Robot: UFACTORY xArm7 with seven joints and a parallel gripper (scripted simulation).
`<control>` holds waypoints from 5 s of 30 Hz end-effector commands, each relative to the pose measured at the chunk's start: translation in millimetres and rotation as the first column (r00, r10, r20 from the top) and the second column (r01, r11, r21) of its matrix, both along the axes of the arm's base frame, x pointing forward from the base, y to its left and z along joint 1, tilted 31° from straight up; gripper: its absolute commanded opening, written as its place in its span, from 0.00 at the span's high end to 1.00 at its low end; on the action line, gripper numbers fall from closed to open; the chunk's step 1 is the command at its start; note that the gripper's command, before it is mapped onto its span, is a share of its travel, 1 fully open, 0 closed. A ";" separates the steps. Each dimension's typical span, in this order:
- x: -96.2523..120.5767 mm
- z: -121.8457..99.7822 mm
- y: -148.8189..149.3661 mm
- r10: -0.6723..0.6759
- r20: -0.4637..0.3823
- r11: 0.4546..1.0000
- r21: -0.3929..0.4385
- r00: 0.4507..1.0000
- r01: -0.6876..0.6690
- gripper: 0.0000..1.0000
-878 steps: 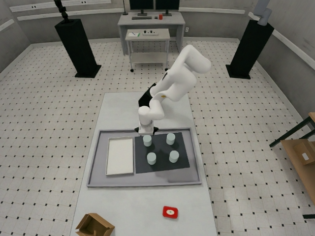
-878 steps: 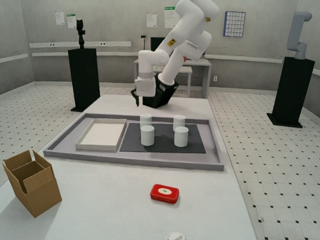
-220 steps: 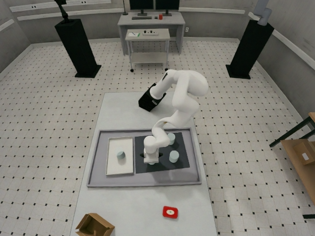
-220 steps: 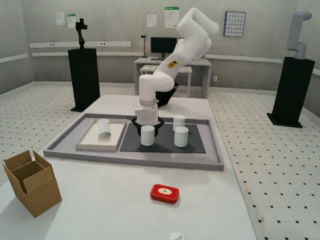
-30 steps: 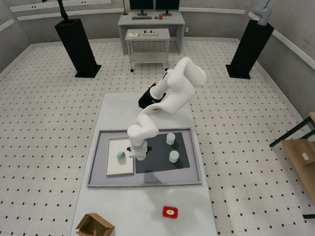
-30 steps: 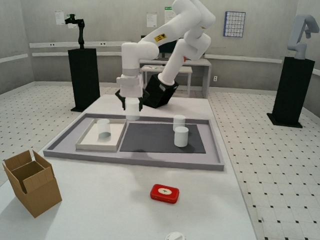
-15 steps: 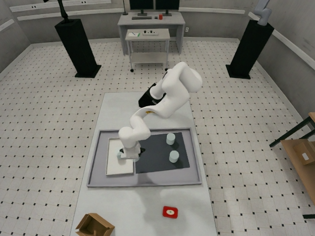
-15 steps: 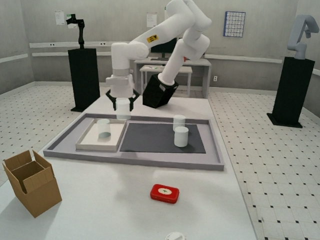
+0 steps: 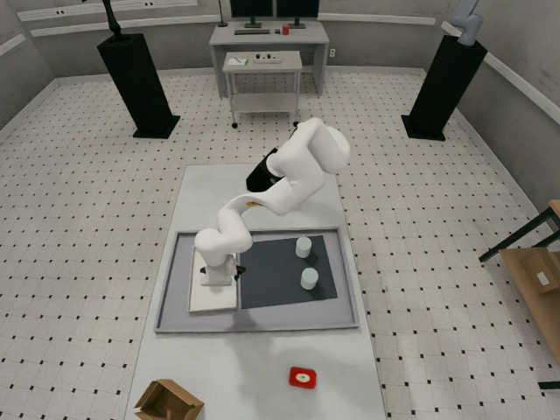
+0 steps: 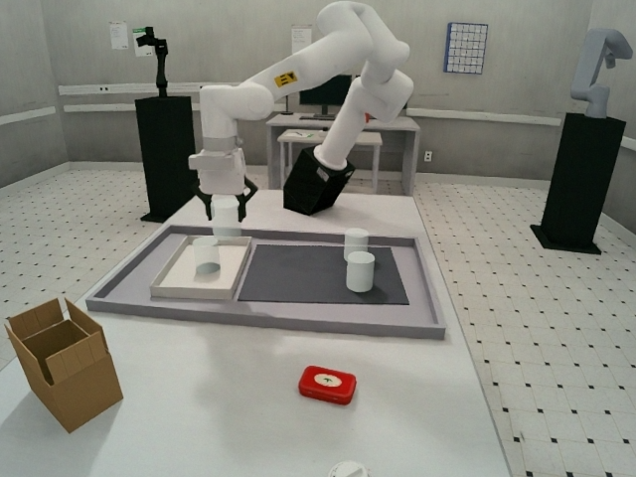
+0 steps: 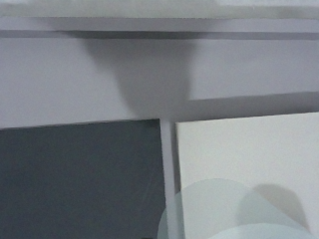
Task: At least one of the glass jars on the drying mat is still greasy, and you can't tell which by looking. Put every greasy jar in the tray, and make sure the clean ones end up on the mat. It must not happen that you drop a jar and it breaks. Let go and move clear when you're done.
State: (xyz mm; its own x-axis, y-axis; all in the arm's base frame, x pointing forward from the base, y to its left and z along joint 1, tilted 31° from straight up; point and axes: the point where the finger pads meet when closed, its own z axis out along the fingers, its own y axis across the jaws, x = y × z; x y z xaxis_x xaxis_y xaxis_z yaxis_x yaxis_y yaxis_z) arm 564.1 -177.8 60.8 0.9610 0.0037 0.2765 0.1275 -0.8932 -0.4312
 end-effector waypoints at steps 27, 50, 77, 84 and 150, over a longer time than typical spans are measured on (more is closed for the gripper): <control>26.9 -30.1 -78.9 -0.003 0.002 1.000 -0.002 1.000 0.003 1.00; 36.1 -61.8 -62.4 -0.003 0.002 1.000 -0.002 1.000 0.003 1.00; 52.5 -118.5 -32.9 -0.003 0.002 1.000 -0.002 1.000 0.003 1.00; 54.5 -125.3 -29.4 -0.003 0.002 1.000 -0.002 1.000 0.003 1.00; 43.3 -86.7 -49.5 -0.003 0.002 1.000 -0.002 1.000 0.003 0.00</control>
State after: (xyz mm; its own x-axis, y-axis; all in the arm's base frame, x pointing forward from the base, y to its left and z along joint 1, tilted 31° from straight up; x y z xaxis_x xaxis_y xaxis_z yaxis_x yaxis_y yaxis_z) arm 609.5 -222.3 -34.3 0.9608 0.0017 0.2772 0.1259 -0.8936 -0.4309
